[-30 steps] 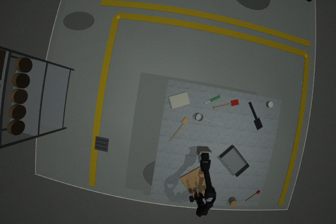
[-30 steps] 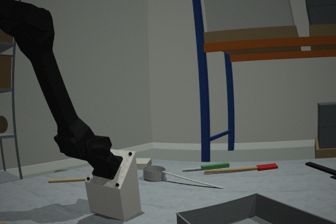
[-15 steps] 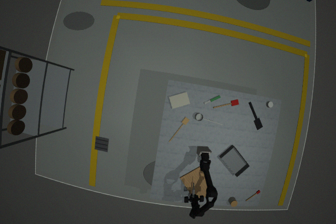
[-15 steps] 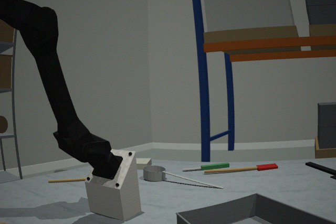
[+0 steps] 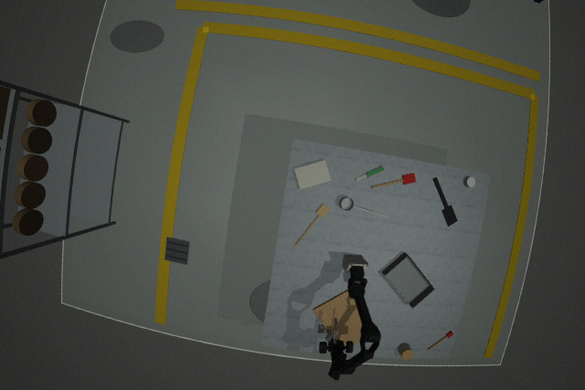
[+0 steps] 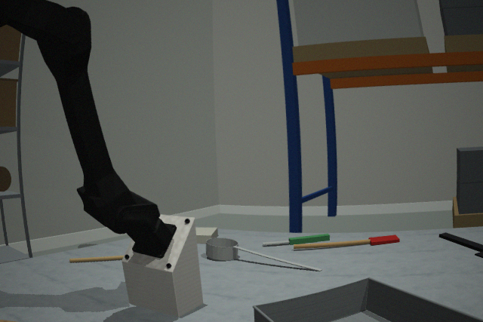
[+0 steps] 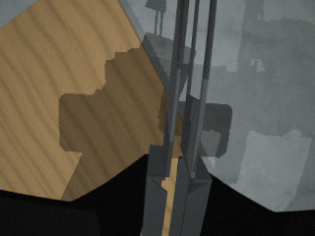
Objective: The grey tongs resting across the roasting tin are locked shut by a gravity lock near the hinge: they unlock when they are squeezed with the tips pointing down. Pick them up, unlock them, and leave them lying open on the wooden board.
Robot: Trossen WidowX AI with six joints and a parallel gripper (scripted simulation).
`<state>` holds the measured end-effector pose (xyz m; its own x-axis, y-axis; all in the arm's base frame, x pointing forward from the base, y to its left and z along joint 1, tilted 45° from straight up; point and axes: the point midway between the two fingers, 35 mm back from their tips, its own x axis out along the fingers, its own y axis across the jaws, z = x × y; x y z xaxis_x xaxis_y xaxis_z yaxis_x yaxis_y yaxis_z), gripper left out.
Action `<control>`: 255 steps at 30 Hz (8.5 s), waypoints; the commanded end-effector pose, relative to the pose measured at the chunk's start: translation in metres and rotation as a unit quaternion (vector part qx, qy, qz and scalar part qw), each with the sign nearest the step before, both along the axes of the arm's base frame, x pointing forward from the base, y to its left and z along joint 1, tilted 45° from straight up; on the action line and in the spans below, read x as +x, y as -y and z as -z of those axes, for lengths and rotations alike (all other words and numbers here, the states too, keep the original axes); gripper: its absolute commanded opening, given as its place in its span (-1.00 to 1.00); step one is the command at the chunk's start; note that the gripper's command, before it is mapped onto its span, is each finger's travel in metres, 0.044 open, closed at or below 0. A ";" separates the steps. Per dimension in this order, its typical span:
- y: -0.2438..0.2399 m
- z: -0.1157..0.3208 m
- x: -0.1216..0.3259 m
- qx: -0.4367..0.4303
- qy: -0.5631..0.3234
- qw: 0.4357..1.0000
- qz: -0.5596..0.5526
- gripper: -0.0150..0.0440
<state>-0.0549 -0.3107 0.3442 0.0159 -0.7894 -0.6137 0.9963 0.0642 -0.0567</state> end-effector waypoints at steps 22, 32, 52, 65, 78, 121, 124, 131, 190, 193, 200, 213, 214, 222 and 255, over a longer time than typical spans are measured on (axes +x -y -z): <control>-0.001 -0.029 -0.021 -0.247 0.052 0.967 0.032 -1.00; -0.014 -0.037 -0.024 -0.335 0.061 0.940 0.025 -1.00; -0.061 -0.036 -0.011 -0.478 0.049 0.877 -0.023 -1.00; -0.085 -0.027 0.002 -0.523 0.033 0.850 -0.054 -1.00; -0.085 -0.027 0.002 -0.523 0.033 0.850 -0.054 -1.00; -0.037 -0.040 -0.020 -0.420 0.059 0.906 0.003 -1.00; -0.031 -0.040 -0.022 -0.401 0.061 0.914 0.009 -1.00; -0.018 -0.039 -0.024 -0.355 0.062 0.933 0.021 -1.00; -0.009 0.001 0.007 0.045 -0.016 0.999 -0.016 -1.00; -0.006 0.004 0.007 0.045 -0.016 0.999 -0.016 -1.00; 0.003 0.011 0.006 0.045 -0.016 0.999 -0.016 -1.00; 0.018 0.026 0.006 0.045 -0.016 0.999 -0.016 -1.00; 0.020 0.027 0.007 0.045 -0.016 0.999 -0.016 -1.00; 0.029 0.037 0.007 0.045 -0.016 0.999 -0.016 -1.00; 0.033 0.041 0.008 0.042 -0.016 0.999 -0.018 1.00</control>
<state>-0.0470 -0.3446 0.3026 0.0200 -0.7339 -0.6790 0.9911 0.1041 -0.0833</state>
